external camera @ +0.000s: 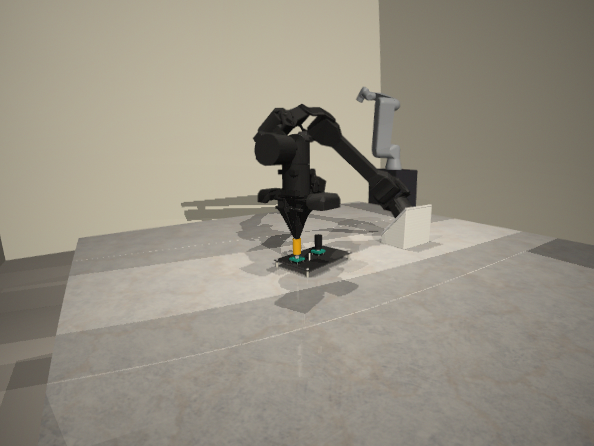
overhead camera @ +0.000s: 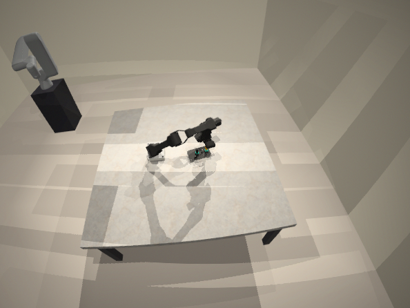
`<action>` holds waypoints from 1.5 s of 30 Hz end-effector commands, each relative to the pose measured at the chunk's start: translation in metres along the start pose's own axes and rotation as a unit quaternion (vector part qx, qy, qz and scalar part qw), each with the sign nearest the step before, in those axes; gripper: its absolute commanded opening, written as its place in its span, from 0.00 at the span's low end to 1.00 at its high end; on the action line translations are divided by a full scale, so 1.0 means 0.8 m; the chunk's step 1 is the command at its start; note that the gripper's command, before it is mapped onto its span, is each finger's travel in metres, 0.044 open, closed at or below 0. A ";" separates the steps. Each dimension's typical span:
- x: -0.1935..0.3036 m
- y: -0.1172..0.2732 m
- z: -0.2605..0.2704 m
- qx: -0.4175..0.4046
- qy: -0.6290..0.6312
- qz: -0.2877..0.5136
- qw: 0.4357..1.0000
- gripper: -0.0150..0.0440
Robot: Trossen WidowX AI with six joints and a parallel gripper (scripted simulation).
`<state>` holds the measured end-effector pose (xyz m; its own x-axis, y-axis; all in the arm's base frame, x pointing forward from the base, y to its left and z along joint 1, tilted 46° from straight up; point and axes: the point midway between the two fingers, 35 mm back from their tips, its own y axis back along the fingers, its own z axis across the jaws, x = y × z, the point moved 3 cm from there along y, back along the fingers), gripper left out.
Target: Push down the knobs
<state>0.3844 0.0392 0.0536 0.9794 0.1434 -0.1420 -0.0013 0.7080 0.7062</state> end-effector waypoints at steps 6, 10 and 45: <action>-0.001 -0.003 0.001 -0.002 0.001 -0.001 1.000 0.25; -0.001 -0.003 0.001 -0.002 0.001 -0.001 1.000 0.25; -0.001 -0.009 0.001 -0.002 0.001 -0.001 1.000 0.25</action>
<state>0.3840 0.0373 0.0509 0.9786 0.1473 -0.1434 -0.0033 0.7088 0.7054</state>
